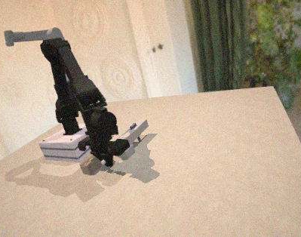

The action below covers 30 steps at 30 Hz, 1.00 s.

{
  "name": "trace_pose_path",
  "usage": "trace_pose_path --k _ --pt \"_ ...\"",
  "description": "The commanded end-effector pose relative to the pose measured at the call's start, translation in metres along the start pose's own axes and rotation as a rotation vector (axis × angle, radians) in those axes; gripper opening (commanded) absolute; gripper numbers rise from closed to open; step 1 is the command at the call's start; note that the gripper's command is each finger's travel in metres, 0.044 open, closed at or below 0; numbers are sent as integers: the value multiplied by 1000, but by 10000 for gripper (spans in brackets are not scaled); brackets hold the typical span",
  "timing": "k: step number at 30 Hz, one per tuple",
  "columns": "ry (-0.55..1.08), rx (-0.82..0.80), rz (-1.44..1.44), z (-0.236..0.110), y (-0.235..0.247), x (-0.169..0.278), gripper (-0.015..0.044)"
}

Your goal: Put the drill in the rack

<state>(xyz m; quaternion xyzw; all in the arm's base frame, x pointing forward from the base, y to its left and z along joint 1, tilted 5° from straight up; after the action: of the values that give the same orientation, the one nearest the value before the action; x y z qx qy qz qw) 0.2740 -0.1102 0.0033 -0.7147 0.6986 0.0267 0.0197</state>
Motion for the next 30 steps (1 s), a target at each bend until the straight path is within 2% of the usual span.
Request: trace_pose_path --k 1,30 --pt "-1 -3 -4 1 0 6 0" --pt "2 -4 -4 3 4 49 0"
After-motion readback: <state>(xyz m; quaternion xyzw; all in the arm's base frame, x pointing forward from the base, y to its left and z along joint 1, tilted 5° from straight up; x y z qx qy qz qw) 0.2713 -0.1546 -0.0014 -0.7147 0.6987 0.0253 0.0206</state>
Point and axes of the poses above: the point midway between the two fingers, 35 mm back from their tips, its own z axis out along the fingers, its own y axis across the jaws, x = y × z, the point moved 5 cm from there along -z, back along the fingers, and after that the axes turned 5 degrees about -z, right-handed, at the moved point
